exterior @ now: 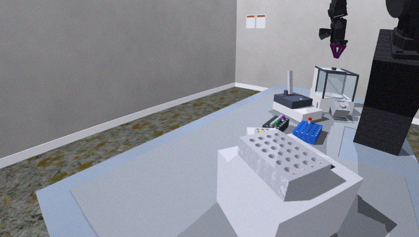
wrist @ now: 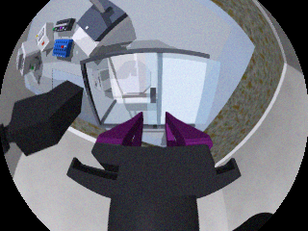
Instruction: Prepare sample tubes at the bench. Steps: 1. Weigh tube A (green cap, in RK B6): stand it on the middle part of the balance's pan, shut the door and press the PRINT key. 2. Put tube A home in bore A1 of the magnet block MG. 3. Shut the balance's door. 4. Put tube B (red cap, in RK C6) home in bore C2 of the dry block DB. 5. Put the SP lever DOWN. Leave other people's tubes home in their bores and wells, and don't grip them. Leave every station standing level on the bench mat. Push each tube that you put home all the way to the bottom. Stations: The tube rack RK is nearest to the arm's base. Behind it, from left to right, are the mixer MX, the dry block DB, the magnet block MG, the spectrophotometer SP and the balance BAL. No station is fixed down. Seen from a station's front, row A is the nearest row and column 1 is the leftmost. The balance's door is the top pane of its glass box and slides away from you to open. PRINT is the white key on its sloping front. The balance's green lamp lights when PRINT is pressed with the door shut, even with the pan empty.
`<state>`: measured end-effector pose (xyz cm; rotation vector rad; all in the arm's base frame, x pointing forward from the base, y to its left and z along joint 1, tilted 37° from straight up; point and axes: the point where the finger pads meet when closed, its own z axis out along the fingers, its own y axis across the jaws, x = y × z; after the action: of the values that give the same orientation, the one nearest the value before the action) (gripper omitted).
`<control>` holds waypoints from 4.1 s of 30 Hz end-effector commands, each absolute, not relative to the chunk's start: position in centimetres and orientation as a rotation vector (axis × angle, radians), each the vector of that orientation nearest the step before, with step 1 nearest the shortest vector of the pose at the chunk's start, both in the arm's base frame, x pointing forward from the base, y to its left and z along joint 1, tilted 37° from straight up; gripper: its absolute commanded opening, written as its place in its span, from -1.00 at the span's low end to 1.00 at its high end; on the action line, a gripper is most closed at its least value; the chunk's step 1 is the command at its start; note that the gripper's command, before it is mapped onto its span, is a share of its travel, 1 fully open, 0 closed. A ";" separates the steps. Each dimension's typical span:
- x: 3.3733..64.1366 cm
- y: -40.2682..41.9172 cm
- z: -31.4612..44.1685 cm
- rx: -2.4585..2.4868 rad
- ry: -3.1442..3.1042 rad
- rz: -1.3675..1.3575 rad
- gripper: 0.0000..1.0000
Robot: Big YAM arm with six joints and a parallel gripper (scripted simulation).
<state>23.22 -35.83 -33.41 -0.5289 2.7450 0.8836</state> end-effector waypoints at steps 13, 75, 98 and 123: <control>24.4 -36.4 -32.8 -0.579 2.736 0.855 -0.40; 24.3 -31.6 -38.9 -0.544 2.744 0.885 -0.40; 24.5 -32.1 -38.5 -0.548 2.746 0.869 -0.40; 24.5 -32.1 -38.5 -0.548 2.746 0.869 -0.88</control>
<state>23.78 -32.21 -38.05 -0.5444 2.7385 0.8864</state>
